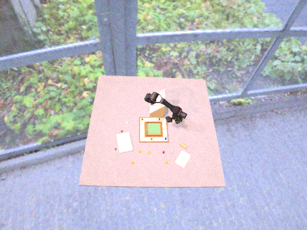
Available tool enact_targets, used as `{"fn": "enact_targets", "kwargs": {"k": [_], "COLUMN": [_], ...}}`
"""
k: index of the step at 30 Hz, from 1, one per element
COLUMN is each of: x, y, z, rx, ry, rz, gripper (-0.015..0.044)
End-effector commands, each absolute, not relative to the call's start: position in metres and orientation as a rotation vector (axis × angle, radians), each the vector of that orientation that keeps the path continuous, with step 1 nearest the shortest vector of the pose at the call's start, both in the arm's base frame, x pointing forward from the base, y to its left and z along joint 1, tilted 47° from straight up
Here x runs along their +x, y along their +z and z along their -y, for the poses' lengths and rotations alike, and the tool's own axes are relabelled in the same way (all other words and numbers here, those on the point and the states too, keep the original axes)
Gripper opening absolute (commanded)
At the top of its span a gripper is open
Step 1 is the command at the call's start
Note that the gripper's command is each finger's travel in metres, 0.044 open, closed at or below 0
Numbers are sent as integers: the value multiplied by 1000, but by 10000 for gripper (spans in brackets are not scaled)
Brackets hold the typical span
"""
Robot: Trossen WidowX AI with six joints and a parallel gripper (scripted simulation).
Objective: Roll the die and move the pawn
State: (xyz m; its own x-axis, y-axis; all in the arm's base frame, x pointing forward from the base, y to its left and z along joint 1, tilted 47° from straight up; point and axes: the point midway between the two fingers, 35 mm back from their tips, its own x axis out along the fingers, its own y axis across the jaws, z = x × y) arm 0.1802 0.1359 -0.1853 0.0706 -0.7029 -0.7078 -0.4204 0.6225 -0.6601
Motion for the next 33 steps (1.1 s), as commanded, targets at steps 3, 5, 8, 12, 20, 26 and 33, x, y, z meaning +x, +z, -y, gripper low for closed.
{"fn": "enact_targets", "kwargs": {"k": [3,5,8,12,20,26,33], "x": [180,180,180,180,180,179,171], "y": [-192,-193,-193,-193,-192,-169,-132], "z": [-127,-126,-126,-126,-127,-160,-200], "rx": [-982,-982,-982,-982,-982,-979,-979], "ry": [-273,-273,-273,-273,-273,-268,-267], "rz": [-1555,-1555,-1555,-1555,-1555,-1556,-1557], "gripper": [275,275,196,111,18,0,0]}}
